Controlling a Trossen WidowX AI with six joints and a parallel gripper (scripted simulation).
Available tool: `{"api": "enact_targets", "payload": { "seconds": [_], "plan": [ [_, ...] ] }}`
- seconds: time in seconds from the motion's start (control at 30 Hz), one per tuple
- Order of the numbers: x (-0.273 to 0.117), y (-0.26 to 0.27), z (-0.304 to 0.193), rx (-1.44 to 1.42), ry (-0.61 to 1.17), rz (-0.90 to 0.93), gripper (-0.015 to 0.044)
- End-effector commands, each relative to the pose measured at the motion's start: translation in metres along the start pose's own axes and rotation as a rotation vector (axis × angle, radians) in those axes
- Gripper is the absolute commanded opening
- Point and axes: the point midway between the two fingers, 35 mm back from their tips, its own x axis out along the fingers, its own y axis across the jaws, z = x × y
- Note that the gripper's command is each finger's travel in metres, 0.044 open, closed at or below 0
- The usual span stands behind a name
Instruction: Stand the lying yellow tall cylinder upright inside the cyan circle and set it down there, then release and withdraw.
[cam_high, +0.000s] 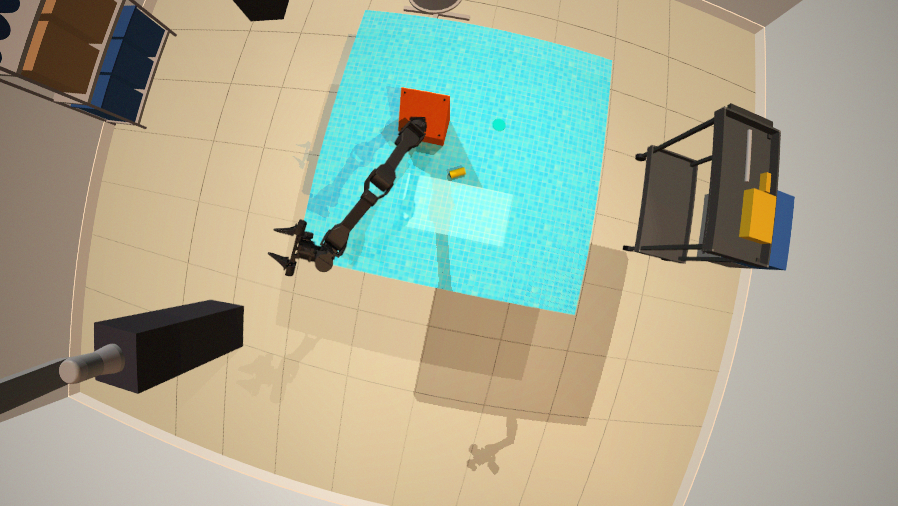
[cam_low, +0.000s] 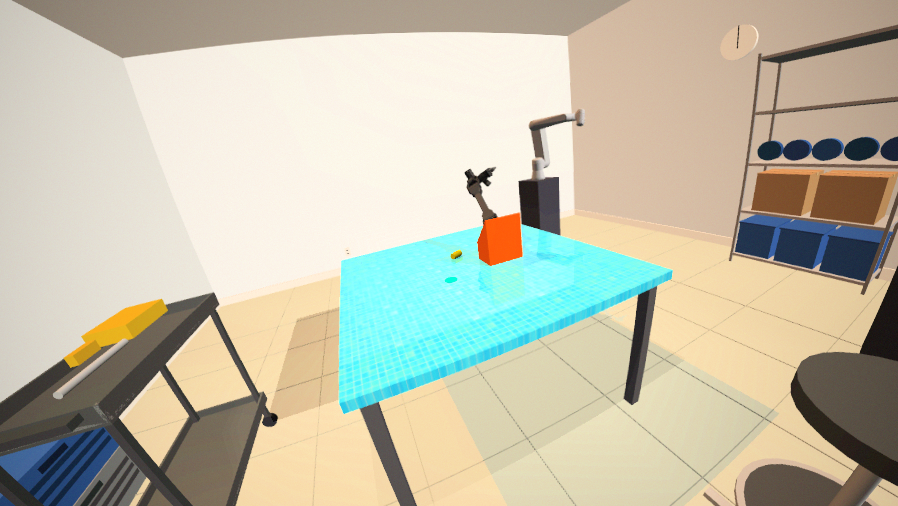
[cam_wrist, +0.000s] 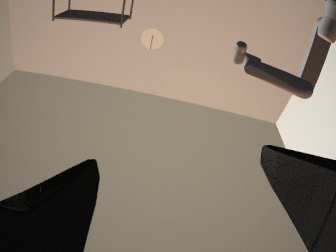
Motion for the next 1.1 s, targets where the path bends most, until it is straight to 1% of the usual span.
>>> {"api": "enact_targets", "payload": {
  "seconds": [0.0, 0.07, 0.1, 0.17, 0.33, 0.43, 0.6, 0.83, 0.97, 1.07],
  "plan": [
    [-0.001, -0.001, 0.001, -0.004, -0.002, -0.003, 0.0374],
    [-0.007, -0.006, 0.006, -0.040, -0.020, -0.027, 0.0321],
    [-0.012, -0.011, 0.011, -0.071, -0.035, -0.048, 0.0309],
    [-0.028, -0.023, 0.024, -0.160, -0.075, -0.112, 0.0309],
    [-0.086, -0.055, 0.059, -0.421, -0.163, -0.325, 0.0309],
    [-0.115, -0.066, 0.074, -0.559, -0.186, -0.427, 0.0309],
    [-0.178, -0.078, 0.103, -0.852, -0.192, -0.644, 0.0309],
    [-0.275, -0.078, 0.132, -1.242, -0.099, -0.979, 0.0309],
    [-0.331, -0.067, 0.143, -1.448, 0.015, -1.176, 0.0309],
    [-0.373, -0.054, 0.149, -1.591, 0.131, -1.322, 0.0309]
  ]
}}
